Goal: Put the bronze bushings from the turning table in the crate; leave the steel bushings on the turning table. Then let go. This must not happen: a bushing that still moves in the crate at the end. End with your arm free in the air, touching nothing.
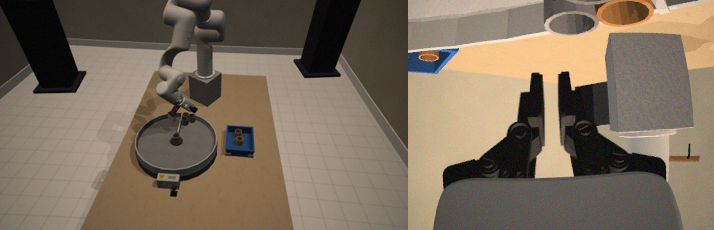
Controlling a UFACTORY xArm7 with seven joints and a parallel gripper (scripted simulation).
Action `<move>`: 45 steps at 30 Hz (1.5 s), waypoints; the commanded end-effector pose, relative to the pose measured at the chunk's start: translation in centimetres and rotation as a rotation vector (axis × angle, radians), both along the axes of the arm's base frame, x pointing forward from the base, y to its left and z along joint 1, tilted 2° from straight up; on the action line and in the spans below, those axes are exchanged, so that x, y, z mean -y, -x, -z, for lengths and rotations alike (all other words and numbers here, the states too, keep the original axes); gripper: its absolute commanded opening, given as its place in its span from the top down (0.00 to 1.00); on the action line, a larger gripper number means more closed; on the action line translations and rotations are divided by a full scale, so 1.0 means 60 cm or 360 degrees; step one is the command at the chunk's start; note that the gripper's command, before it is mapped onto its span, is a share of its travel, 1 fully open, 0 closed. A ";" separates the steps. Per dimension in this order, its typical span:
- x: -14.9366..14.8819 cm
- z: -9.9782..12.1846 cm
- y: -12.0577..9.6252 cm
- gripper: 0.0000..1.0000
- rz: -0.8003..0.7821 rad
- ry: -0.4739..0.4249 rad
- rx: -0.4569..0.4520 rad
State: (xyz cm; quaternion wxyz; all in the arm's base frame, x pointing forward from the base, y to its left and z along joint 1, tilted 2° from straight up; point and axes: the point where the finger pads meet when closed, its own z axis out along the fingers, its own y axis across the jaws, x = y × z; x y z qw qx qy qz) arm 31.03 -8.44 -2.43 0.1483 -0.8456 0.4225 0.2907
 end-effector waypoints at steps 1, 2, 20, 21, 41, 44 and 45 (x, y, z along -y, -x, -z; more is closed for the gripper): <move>0.003 -0.001 -0.001 0.89 0.0001 0.0002 0.0005; 0.003 -0.001 -0.001 0.89 0.0001 0.0002 0.0005; 0.001 -0.001 -0.002 0.89 0.0001 0.0002 0.0005; 0.001 -0.001 -0.002 0.89 0.0001 0.0002 0.0005; 0.002 0.036 -0.003 0.89 0.0001 0.0002 0.0005; 0.002 0.036 -0.003 0.89 0.0001 0.0002 0.0005; 0.002 0.036 -0.003 0.89 0.0001 0.0002 0.0005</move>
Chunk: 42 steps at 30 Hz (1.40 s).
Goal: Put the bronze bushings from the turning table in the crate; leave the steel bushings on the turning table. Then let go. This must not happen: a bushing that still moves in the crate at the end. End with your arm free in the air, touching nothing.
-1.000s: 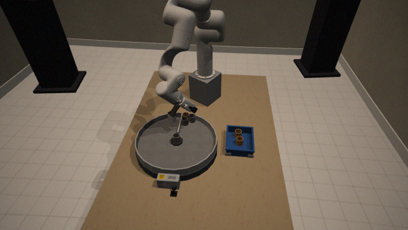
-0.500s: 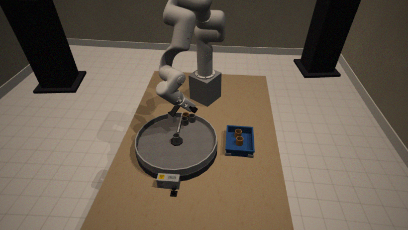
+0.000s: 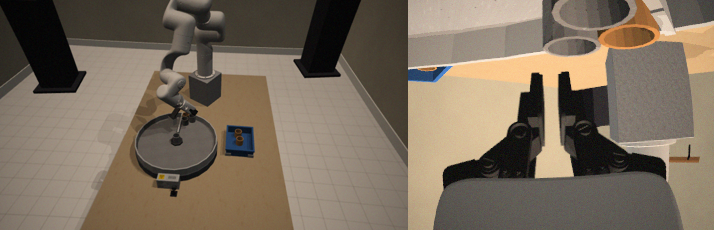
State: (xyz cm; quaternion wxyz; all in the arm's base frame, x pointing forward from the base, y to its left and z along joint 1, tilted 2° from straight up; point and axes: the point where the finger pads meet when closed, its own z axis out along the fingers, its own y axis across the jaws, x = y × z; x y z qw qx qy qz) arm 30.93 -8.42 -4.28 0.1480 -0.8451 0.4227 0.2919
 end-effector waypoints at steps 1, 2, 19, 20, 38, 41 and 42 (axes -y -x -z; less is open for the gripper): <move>0.002 0.005 -0.005 0.89 0.0000 0.0003 0.0009; 0.002 0.005 -0.005 0.89 0.0000 0.0003 0.0009; 0.002 0.019 -0.005 0.89 0.0000 0.0003 0.0009; 0.002 0.019 -0.005 0.89 0.0000 0.0003 0.0009; 0.003 0.035 -0.005 0.89 0.0000 0.0003 0.0009; 0.003 0.039 -0.005 0.89 0.0000 0.0003 0.0009; 0.003 0.039 -0.005 0.89 0.0000 0.0003 0.0009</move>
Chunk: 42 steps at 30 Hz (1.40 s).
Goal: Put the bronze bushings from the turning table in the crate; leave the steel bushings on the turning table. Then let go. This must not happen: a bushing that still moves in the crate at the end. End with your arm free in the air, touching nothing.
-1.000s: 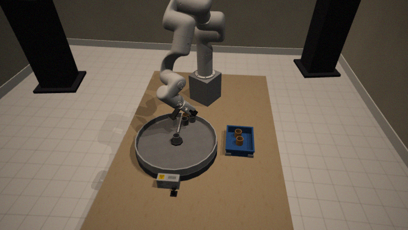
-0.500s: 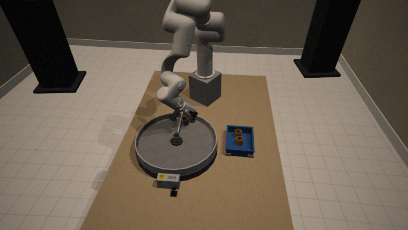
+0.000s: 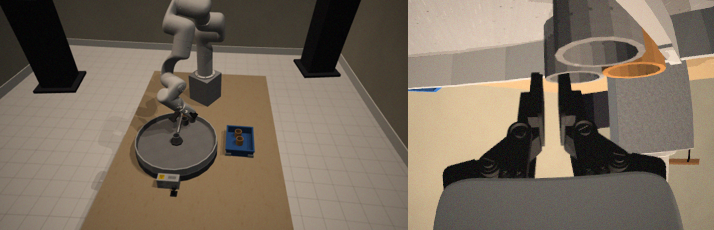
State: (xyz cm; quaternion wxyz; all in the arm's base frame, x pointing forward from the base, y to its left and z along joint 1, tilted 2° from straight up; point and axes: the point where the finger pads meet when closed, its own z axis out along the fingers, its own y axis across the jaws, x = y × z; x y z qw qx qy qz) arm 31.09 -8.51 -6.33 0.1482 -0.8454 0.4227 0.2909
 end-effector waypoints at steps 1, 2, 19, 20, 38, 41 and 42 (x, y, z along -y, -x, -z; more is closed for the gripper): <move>0.001 0.005 -0.003 0.89 0.0000 0.0002 0.0006; 0.001 0.005 -0.003 0.89 0.0000 0.0002 0.0006; 0.001 0.005 -0.003 1.00 0.0000 0.0002 0.0006; 0.001 0.005 -0.003 1.00 0.0000 0.0002 0.0006; 0.001 0.005 -0.003 1.00 0.0000 0.0002 0.0006; 0.001 0.005 -0.003 1.00 0.0000 0.0002 0.0006; 0.001 0.005 -0.003 1.00 0.0000 0.0002 0.0006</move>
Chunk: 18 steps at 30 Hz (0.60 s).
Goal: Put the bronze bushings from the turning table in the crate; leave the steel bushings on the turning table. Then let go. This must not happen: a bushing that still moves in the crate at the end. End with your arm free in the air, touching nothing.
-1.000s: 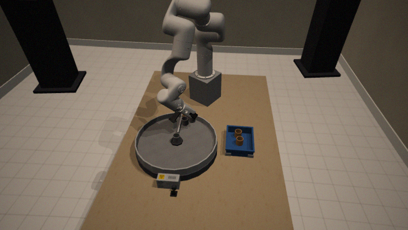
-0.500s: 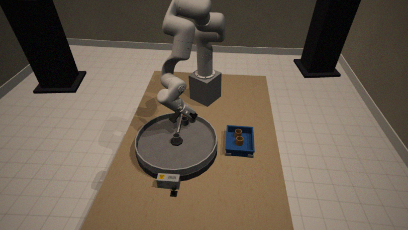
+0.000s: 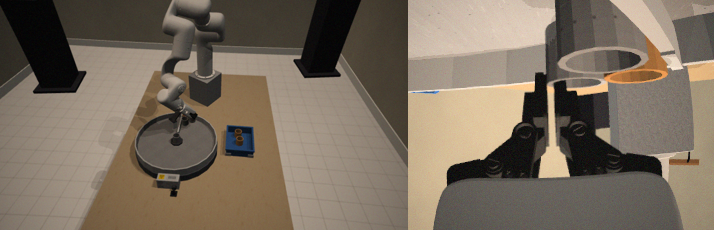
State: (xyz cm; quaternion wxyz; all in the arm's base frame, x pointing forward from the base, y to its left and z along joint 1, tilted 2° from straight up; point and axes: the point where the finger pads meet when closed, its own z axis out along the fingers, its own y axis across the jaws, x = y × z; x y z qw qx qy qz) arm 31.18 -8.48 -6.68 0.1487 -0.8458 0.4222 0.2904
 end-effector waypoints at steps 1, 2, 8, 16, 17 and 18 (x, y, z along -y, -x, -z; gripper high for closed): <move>0.002 -0.001 -0.001 1.00 0.0001 0.0003 0.0003; 0.002 -0.001 -0.001 1.00 0.0001 0.0003 0.0003; 0.002 -0.001 -0.001 1.00 0.0001 0.0003 0.0003; 0.002 -0.001 -0.001 1.00 0.0001 0.0003 0.0003; 0.002 -0.002 -0.001 1.00 0.0001 0.0003 0.0003; 0.002 -0.004 -0.001 1.00 0.0001 0.0003 0.0003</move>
